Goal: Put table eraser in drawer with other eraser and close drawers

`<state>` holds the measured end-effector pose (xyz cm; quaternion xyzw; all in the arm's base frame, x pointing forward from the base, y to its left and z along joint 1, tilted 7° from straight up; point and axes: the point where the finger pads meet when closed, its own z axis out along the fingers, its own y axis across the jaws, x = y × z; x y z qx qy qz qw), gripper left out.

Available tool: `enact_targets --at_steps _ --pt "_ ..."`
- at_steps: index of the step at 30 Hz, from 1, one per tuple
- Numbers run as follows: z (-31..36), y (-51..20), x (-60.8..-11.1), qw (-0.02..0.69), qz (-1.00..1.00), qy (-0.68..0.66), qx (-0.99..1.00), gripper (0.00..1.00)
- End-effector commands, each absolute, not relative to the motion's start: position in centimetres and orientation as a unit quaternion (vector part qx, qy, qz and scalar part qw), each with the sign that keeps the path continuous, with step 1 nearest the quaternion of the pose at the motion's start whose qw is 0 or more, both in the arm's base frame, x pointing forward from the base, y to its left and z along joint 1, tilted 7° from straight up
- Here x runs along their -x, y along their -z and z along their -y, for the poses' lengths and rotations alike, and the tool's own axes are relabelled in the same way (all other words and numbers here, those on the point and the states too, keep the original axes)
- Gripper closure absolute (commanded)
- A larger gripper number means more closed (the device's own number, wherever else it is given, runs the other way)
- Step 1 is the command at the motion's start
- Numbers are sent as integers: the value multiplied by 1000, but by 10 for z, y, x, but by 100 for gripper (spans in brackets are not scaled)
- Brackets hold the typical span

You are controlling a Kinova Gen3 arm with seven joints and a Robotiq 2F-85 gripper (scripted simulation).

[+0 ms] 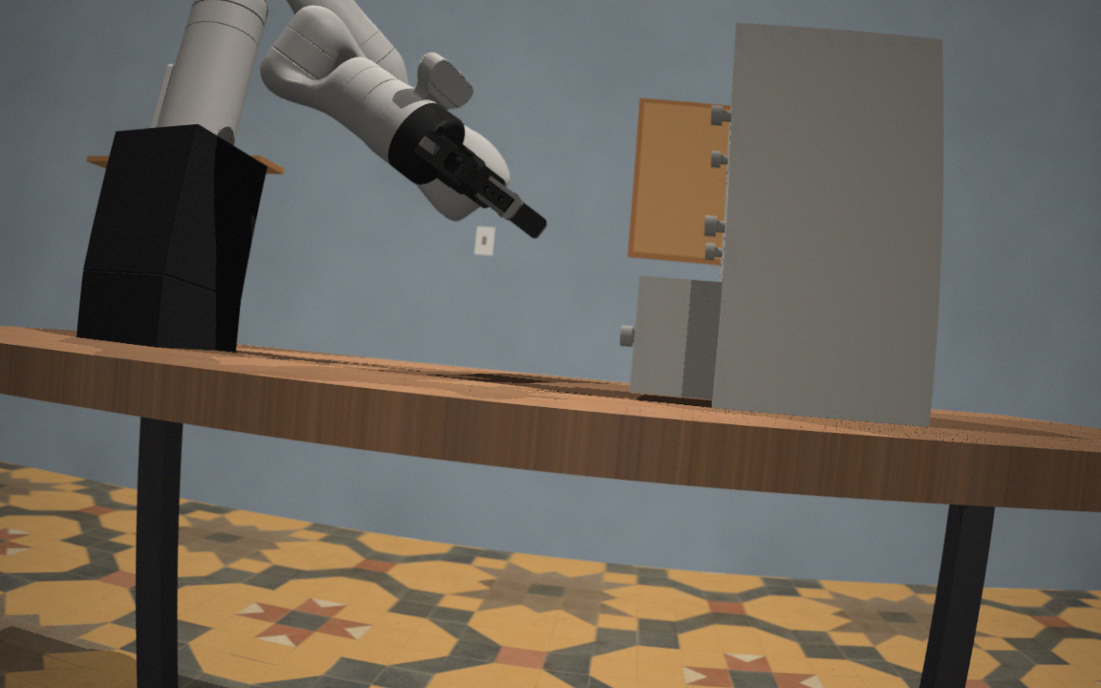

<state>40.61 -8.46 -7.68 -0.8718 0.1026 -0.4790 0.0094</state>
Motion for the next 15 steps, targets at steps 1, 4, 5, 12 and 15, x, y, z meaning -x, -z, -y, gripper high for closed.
enact_targets --at_steps 1,4,5,12,15 --pt "78 82 -407 13 -95 484 870 0" --pt "77 83 -408 12 -95 492 865 0" --pt "77 84 -408 12 -95 494 864 0" --pt "77 85 -409 11 -95 503 859 0" --pt "77 86 -409 11 -95 503 859 0"
